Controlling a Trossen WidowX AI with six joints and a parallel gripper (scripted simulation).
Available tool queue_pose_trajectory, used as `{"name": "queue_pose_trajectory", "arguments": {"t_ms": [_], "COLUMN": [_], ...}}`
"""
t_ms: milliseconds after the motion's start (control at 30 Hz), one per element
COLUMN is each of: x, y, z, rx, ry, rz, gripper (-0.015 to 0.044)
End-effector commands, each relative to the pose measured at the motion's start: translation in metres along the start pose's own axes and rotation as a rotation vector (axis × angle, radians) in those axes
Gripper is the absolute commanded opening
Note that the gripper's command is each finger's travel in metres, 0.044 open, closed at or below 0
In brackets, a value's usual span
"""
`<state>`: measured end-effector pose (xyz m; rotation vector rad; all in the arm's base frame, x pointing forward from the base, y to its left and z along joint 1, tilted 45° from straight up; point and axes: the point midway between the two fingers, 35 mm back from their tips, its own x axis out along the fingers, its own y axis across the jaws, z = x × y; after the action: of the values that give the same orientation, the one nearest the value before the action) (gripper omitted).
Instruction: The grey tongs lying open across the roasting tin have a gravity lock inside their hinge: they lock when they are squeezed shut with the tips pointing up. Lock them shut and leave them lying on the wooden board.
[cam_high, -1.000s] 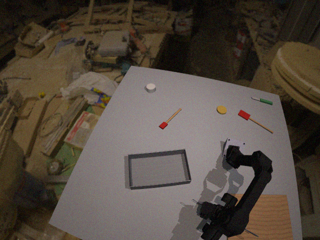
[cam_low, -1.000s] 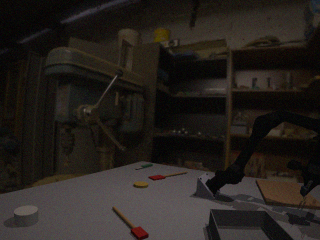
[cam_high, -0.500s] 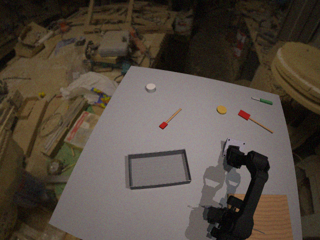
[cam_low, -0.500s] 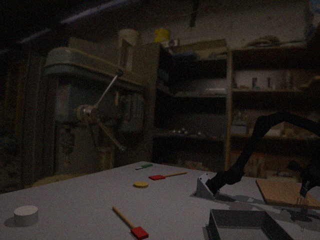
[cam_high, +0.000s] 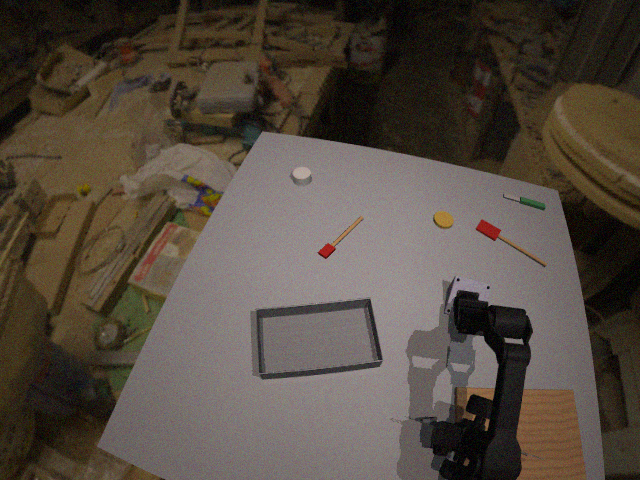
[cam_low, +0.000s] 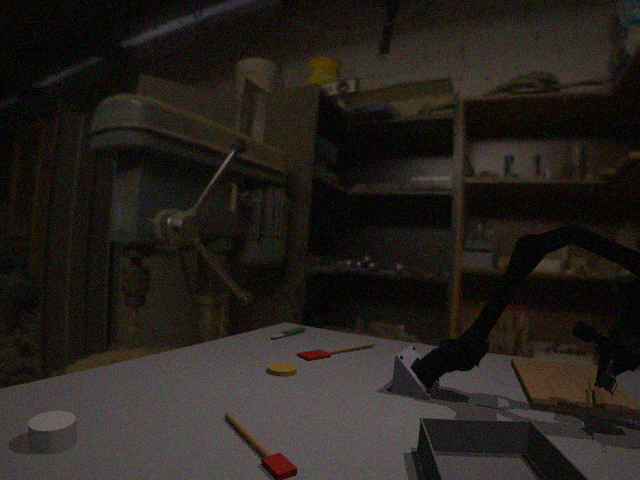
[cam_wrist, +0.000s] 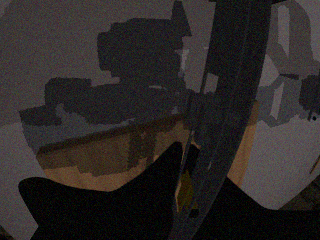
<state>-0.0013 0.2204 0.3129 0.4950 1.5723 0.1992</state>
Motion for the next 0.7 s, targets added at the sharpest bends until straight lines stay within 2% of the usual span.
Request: {"name": "queue_pose_trajectory", "arguments": {"t_ms": [0,667], "x": [0.002,0.004], "y": [-0.002,-0.013], "z": [-0.01,-0.058], "rx": [-0.03,-0.169], "ry": [-0.017,-0.068], "rz": [-0.004,0.036], "gripper": [-0.015,-0.015]}}
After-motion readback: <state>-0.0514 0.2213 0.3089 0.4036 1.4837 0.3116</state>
